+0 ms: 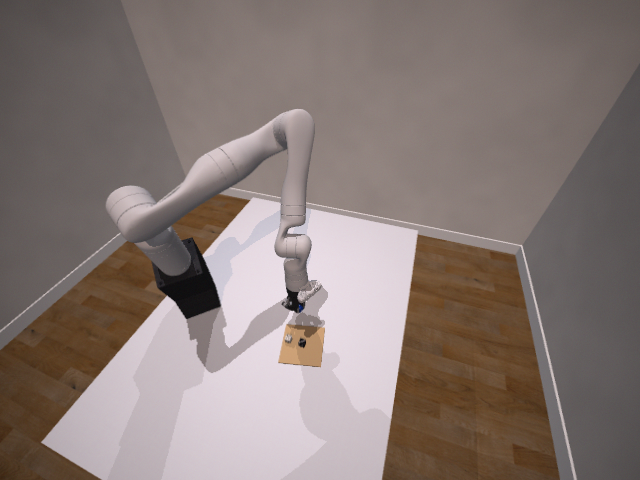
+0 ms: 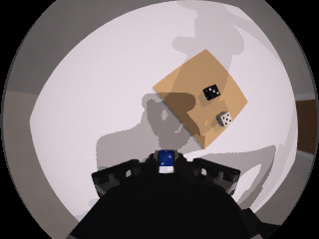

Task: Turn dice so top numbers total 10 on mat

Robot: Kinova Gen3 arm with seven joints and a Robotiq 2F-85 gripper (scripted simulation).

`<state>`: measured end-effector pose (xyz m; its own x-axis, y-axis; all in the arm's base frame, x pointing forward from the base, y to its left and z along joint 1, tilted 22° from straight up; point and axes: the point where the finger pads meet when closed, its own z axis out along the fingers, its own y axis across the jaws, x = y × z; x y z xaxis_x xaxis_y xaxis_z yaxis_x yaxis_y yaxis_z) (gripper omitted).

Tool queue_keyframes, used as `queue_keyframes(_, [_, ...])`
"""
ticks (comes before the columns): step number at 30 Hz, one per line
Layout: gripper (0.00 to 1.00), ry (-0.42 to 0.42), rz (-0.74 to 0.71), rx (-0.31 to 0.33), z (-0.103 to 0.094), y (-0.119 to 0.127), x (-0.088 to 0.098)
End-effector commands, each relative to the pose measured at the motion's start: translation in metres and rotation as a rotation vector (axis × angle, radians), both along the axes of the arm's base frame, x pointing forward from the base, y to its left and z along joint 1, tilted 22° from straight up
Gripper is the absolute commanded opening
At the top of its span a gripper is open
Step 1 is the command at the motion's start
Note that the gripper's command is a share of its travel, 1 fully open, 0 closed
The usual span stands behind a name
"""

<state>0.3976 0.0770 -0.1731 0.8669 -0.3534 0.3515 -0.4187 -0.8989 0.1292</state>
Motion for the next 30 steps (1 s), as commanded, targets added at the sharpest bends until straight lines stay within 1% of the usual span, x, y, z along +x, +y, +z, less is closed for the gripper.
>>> queue_keyframes(1, [0.15, -0.008, -0.003, 0.002, 0.022, 0.007, -0.003])
queue_keyframes(7, [0.15, -0.008, -0.003, 0.002, 0.057, 0.017, -0.014])
queue_keyframes(11, [0.15, -0.008, -0.003, 0.002, 0.070, 0.021, -0.018])
queue_keyframes(13, [0.15, -0.008, -0.003, 0.002, 0.073, 0.022, -0.019])
queue_keyframes(26, [0.15, -0.008, -0.001, 0.001, 0.074, 0.022, -0.018])
queue_keyframes(30, [0.15, 0.000, 0.032, -0.003, 0.078, 0.018, -0.010])
